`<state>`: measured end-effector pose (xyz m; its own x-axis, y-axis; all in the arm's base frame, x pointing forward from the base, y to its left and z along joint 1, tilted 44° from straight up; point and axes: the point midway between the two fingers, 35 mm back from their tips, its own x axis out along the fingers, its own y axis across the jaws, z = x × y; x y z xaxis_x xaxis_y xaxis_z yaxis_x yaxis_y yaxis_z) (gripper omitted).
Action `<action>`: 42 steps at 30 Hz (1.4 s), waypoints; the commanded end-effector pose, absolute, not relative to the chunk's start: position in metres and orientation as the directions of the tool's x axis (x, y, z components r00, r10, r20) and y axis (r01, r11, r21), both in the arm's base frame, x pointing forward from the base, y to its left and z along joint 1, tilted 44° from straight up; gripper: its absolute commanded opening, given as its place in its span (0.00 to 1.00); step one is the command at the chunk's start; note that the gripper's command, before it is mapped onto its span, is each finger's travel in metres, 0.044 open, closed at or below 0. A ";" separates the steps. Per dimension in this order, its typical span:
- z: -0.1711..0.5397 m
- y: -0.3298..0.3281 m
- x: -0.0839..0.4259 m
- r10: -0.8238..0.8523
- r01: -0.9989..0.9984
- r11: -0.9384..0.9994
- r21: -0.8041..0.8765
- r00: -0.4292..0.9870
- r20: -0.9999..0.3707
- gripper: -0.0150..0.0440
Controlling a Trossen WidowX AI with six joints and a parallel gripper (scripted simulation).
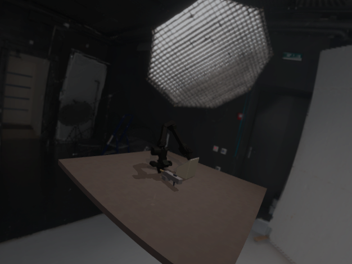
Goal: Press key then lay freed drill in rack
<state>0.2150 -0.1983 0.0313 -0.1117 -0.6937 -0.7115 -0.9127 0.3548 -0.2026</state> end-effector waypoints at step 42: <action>0.069 -0.222 0.197 -0.694 -0.914 0.351 -0.204 -0.107 -0.712 0.25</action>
